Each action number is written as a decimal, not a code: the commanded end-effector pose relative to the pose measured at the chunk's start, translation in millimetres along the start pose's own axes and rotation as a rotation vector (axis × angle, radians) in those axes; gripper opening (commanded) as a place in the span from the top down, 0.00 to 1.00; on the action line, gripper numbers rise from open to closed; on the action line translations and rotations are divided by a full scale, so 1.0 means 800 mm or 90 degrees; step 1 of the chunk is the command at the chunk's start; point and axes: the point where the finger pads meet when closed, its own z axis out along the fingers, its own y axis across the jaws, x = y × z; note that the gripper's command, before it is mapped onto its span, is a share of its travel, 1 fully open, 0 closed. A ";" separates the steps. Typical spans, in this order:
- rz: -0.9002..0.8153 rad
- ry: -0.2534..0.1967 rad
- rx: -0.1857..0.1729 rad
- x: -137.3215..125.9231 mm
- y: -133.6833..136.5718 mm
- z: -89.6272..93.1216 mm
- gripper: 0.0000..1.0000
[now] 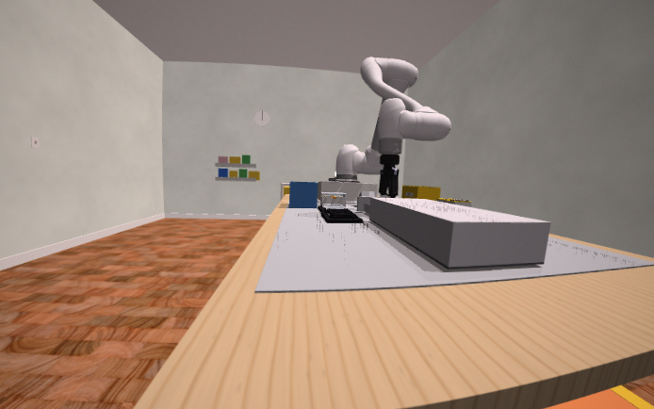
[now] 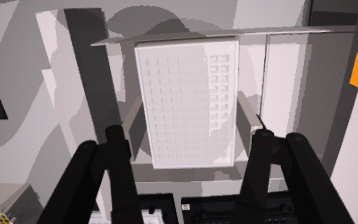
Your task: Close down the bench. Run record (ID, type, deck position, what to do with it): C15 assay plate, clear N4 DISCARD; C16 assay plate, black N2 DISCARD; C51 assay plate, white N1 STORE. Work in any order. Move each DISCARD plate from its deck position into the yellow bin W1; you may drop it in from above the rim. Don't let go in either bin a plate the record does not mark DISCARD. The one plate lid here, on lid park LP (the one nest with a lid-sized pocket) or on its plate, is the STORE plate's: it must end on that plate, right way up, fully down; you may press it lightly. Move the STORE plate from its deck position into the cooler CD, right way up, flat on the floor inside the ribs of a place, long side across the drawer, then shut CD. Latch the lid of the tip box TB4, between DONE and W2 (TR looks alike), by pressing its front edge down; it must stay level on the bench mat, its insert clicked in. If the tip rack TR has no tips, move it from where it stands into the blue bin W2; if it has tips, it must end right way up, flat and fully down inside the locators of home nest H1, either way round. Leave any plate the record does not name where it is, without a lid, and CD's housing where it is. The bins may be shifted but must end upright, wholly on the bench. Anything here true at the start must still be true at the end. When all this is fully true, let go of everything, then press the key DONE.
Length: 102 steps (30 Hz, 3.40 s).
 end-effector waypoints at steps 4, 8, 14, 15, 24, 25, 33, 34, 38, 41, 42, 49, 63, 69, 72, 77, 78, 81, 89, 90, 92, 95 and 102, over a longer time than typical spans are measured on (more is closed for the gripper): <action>0.000 0.001 0.001 0.004 0.000 0.003 1.00; 0.000 0.001 0.001 0.004 0.000 0.003 1.00; 0.000 0.001 0.001 0.004 0.000 0.003 1.00; 0.000 0.001 0.001 0.004 0.000 0.003 1.00; 0.000 0.001 0.001 0.004 0.000 0.003 1.00; 0.000 0.001 0.001 0.004 0.000 0.003 1.00; 0.000 0.001 0.001 0.004 0.000 0.003 1.00; 0.000 0.001 0.001 0.004 0.000 0.003 1.00; 0.000 0.001 0.001 0.004 0.000 0.003 1.00; 0.000 0.001 0.001 0.004 0.000 0.003 0.34; 0.000 0.001 0.001 0.004 0.000 0.003 0.34; 0.000 0.001 0.001 0.004 0.000 0.003 0.34; 0.000 0.001 0.001 0.004 0.000 0.003 0.34; 0.000 0.001 0.001 0.004 0.000 0.003 0.34; 0.000 0.001 0.001 0.004 0.000 0.003 0.34; 0.000 0.001 0.001 0.004 0.000 0.003 0.34; 0.000 0.001 0.001 0.004 0.000 0.003 0.34; 0.000 0.001 0.001 0.004 0.000 0.003 0.34; 0.000 0.001 0.001 0.004 0.000 0.003 0.34; 0.000 0.001 0.001 0.004 0.000 0.003 0.34; 0.000 0.001 0.001 0.004 0.000 0.003 0.34; 0.000 0.001 0.001 0.004 0.000 0.003 0.34; 0.000 0.001 0.001 0.004 0.000 0.003 0.34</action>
